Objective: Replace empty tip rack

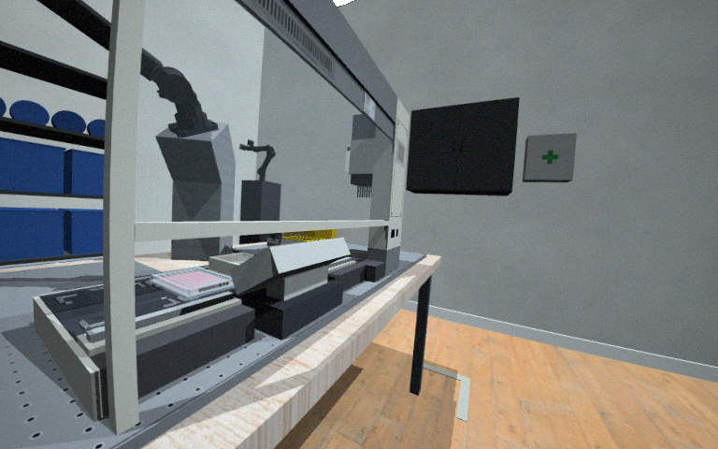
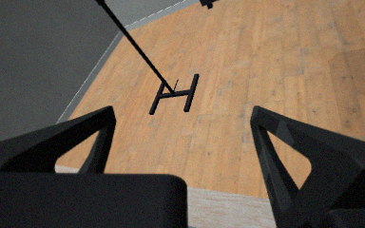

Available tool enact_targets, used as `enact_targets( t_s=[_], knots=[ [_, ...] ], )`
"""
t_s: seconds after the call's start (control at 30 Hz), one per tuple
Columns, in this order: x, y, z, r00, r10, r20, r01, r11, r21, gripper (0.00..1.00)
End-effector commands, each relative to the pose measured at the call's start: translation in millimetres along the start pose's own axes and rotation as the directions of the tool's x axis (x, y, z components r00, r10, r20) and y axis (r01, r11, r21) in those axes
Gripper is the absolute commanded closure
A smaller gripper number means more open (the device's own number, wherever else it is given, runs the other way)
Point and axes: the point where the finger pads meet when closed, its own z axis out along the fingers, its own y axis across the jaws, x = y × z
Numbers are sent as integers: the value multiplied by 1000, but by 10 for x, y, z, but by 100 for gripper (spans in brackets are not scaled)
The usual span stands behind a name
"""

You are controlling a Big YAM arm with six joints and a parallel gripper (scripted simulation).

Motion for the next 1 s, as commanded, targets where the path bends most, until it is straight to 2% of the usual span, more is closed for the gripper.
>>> enact_targets(
  t_s=[0.0,0.53,0.57,0.63,0.97],
  knots=[
    [-175,65,21,1000,-21,19,22,1000,-11,0],
    [-175,65,21,1000,-21,19,22,1000,-11,0],
    [-326,212,-9,997,-72,24,72,997,-34,0],
    [-335,224,-120,995,-104,2,104,994,-34,0],
    [-55,502,-427,962,-236,-134,226,970,-87,0]
  ],
)
